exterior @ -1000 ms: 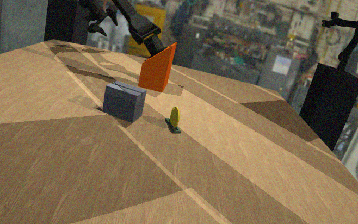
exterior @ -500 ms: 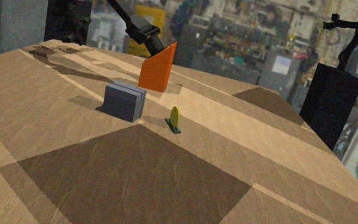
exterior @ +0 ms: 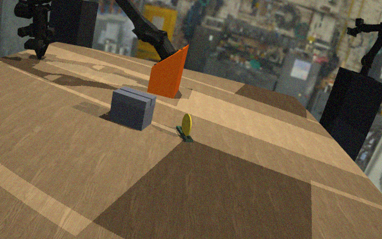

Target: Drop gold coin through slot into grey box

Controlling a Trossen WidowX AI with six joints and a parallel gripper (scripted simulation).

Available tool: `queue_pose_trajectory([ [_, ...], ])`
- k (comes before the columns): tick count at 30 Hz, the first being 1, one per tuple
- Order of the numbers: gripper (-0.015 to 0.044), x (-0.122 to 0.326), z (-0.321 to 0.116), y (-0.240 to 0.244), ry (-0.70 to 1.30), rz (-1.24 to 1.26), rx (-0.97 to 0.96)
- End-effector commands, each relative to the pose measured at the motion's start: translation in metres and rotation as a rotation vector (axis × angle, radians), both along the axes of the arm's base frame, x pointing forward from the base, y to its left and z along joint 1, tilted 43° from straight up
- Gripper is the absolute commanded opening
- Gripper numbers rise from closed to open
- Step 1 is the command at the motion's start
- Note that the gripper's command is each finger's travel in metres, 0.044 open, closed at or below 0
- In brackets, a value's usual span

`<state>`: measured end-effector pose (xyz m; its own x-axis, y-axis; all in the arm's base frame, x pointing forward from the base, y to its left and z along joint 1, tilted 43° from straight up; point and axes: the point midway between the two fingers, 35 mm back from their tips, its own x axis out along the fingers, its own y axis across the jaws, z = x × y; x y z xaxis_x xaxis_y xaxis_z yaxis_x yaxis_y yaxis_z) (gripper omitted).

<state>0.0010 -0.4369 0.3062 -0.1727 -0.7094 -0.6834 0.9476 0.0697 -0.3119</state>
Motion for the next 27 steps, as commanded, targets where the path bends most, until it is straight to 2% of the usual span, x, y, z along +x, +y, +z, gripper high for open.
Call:
queue_pose_trajectory([
  [1,0.0161,0.075,-0.003,0.006,-0.022,0.174,-0.006],
  [8,0.0161,0.192,-0.026,0.040,-0.027,0.453,0.042],
  [15,0.0161,0.280,-0.075,0.093,0.024,0.628,0.162],
  [21,0.0161,0.342,-0.123,0.158,0.115,0.762,0.267],
  [27,0.0161,0.385,-0.178,0.234,0.256,0.877,0.355],
])
